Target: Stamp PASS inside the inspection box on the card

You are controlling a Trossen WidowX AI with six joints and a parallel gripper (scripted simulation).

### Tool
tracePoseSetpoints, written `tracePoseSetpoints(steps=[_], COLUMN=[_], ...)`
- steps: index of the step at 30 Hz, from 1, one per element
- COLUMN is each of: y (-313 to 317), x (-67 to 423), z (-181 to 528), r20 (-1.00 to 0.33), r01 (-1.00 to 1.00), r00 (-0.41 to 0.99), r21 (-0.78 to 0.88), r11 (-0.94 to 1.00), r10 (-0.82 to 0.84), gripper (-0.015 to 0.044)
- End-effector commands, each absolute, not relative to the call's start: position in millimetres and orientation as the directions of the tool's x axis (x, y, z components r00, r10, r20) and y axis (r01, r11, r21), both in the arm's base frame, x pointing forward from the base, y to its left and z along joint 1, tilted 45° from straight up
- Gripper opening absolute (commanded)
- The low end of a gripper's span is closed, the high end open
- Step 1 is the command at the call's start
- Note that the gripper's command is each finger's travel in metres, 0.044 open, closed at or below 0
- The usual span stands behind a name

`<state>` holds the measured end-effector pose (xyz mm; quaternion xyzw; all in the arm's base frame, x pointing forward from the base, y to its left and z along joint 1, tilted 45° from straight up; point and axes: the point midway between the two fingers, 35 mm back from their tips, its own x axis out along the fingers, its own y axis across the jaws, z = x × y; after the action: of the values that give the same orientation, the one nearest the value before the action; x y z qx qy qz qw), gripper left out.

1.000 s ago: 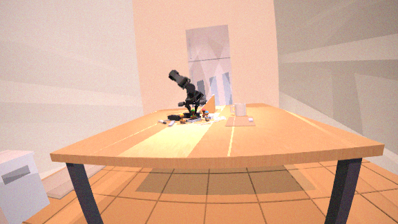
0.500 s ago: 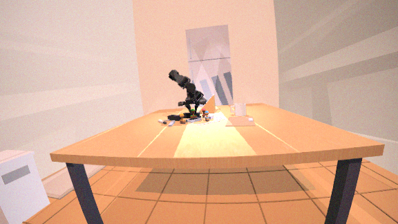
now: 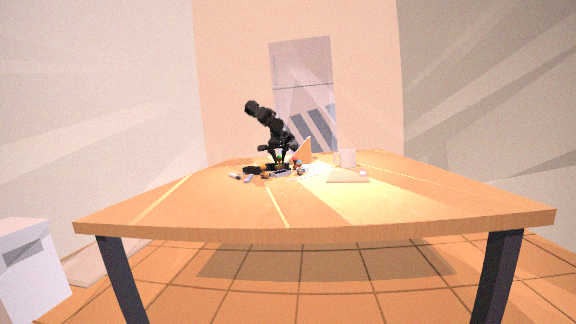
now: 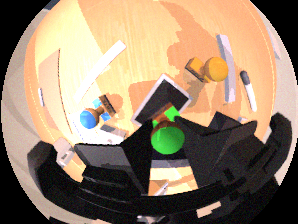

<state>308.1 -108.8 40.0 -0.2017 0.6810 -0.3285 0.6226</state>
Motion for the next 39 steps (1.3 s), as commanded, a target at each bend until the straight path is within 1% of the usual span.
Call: tracePoseSetpoints(steps=[1,25,32,39], y=[-103.7,-78.1,-56.8,-33.1], x=[311.2,315.9,319.9,321.4], z=[45.2,70.3,51.5,30.6], r20=[-0.718,-0.719,-0.726,-0.731], r01=[0.139,0.134,-0.077,-0.307], r00=[-0.136,-0.136,-0.135,-0.136], r21=[-0.696,-0.695,-0.671,-0.611], r11=[0.704,0.706,0.737,0.73], r10=[-0.683,-0.682,-0.675,-0.669], gripper=[0.0,0.0,0.0,0.0])
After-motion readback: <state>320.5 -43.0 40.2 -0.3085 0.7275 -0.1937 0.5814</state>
